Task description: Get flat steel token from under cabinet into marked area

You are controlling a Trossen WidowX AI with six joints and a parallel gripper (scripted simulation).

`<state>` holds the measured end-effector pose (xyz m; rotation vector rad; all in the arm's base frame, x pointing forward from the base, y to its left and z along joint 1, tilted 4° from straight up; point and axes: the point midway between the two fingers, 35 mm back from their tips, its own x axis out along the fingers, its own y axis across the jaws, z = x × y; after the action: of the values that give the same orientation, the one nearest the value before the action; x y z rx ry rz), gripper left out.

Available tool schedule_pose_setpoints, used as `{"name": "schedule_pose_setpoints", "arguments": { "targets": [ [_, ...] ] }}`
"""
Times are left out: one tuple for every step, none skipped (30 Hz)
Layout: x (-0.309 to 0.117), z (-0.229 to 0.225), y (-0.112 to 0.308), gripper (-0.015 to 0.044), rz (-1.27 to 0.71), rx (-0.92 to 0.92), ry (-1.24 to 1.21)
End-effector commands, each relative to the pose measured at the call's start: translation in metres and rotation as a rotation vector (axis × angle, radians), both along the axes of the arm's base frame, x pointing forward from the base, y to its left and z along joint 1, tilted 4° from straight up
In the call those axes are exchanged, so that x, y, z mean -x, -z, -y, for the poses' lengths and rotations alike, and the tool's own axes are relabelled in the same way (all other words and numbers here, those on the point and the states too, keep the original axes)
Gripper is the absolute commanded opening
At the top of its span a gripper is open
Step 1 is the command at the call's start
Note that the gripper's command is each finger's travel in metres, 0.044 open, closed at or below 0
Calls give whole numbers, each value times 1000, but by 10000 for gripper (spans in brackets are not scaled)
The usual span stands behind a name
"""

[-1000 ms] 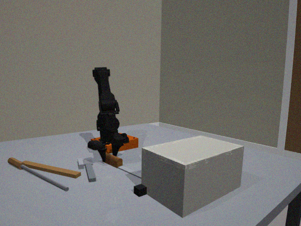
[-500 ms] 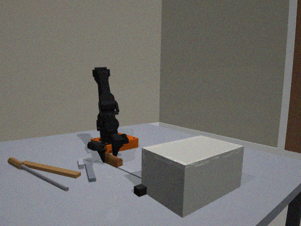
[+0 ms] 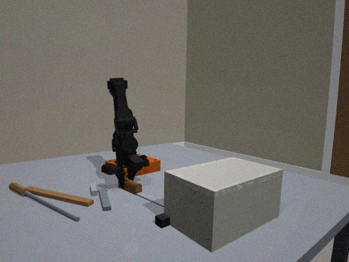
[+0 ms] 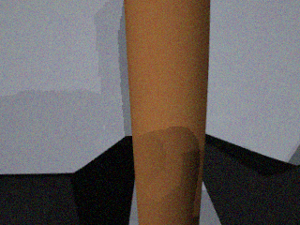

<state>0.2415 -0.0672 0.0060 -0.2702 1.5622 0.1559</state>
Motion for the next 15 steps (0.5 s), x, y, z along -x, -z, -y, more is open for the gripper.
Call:
{"name": "schedule_pose_setpoints", "arguments": {
  "targets": [
    [0,0,0,26,1,2,1],
    [0,0,0,0,1,2,1],
    [0,0,0,0,1,2,1],
    [0,0,0,0,1,2,1],
    [-1,0,0,0,1,2,1],
    [-1,0,0,0,1,2,1],
    [-2,0,0,0,0,2,2],
    [-3,0,0,0,0,2,2],
    [-4,-1,0,0,0,2,2],
    [-5,-1,0,0,0,1,3],
    [-7,-2,0,0,0,1,3],
    [-8,-2,0,0,0,1,4],
    [-9,-2,0,0,-1,1,4],
    [-10,-3,0,0,-1,1,4],
    [-12,-3,0,0,-1,1,5]
  ]
}}
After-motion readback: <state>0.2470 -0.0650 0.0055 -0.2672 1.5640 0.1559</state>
